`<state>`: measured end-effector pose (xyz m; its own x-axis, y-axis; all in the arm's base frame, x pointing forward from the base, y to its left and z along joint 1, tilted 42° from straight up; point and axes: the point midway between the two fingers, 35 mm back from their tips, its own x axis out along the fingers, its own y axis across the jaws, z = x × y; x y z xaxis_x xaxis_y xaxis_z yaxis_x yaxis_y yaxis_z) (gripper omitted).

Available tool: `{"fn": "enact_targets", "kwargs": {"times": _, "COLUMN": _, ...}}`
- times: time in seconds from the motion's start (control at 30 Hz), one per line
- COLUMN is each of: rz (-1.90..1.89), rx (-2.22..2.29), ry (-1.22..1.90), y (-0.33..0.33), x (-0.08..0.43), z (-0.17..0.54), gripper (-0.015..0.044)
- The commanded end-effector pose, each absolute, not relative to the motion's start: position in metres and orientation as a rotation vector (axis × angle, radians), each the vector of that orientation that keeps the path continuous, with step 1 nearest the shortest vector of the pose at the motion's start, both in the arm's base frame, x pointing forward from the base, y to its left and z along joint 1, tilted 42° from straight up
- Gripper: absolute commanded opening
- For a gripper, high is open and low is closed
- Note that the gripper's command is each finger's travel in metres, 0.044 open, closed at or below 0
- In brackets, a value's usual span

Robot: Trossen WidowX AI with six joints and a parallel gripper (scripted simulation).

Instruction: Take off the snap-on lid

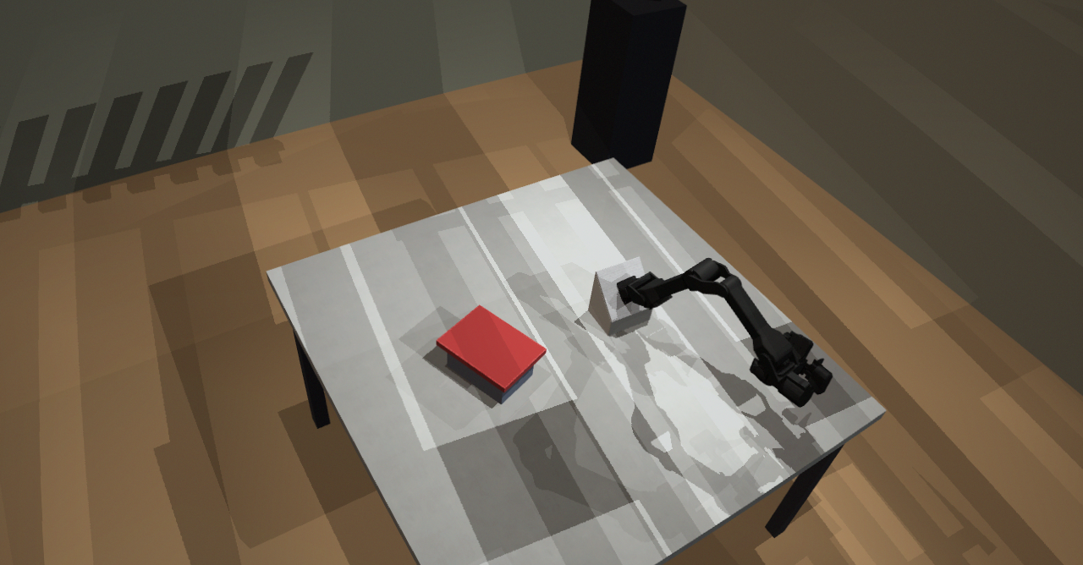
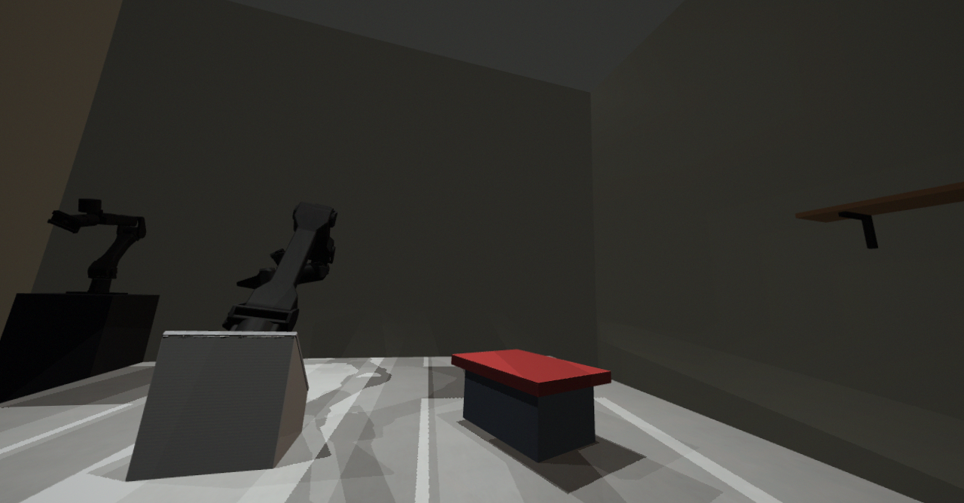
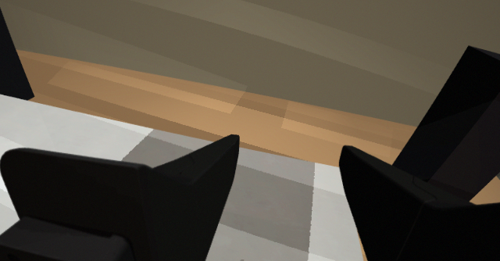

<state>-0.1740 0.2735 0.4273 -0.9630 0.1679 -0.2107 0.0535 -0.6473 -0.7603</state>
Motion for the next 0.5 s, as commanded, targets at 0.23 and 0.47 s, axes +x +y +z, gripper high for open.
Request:
{"fn": "enact_targets", "kwargs": {"times": 0.23, "rz": 2.556, "rx": -0.457, "ry": -0.781, "y": 0.322, "x": -0.064, "z": 0.415, "gripper": 0.0235}}
{"fn": "enact_targets", "kwargs": {"times": 0.47, "rz": 2.397, "rx": -0.423, "ry": -0.472, "y": 0.332, "x": 0.004, "z": 0.407, "gripper": 0.0235}}
